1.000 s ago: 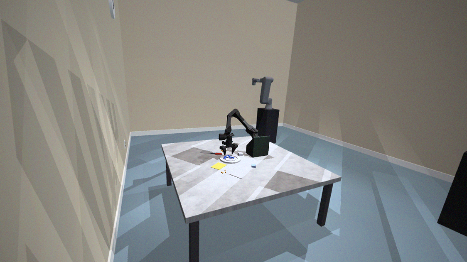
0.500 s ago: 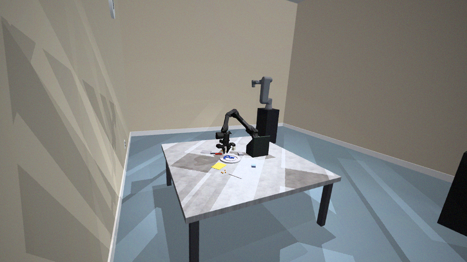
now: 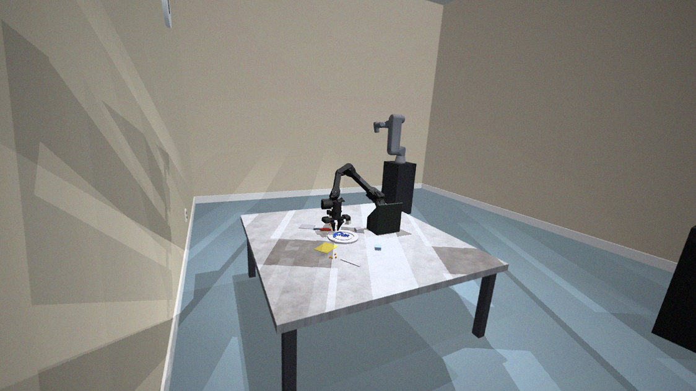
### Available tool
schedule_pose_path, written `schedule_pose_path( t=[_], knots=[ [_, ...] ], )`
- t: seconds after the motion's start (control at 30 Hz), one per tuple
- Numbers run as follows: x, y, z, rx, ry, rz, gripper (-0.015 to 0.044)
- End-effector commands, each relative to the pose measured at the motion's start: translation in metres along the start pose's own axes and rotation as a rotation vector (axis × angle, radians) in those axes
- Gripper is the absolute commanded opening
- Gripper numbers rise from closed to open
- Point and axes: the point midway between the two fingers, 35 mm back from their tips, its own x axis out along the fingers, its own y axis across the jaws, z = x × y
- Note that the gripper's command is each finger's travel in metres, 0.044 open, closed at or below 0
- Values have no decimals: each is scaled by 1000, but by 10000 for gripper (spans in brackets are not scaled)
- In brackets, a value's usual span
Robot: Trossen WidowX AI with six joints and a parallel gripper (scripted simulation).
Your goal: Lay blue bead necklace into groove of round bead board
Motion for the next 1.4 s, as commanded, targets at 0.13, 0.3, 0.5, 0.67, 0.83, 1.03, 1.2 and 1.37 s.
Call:
schedule_pose_path(
  t=[0.13, 0.3, 0.5, 0.67, 0.83, 1.03, 1.2, 1.37],
  knots=[
    [14, -3, -2, -10, -1, -11, 120],
    [20, -3, -2, -11, -1, -12, 120],
    [18, -2, -1, -4, -1, -9, 41],
    [18, -2, -1, -4, -1, -9, 0],
    [18, -2, -1, -4, -1, -9, 0],
    [18, -2, -1, -4, -1, -9, 0],
    [18, -2, -1, -4, -1, -9, 0],
    [16, -2, -1, -6, -1, -10, 0]
  ],
)
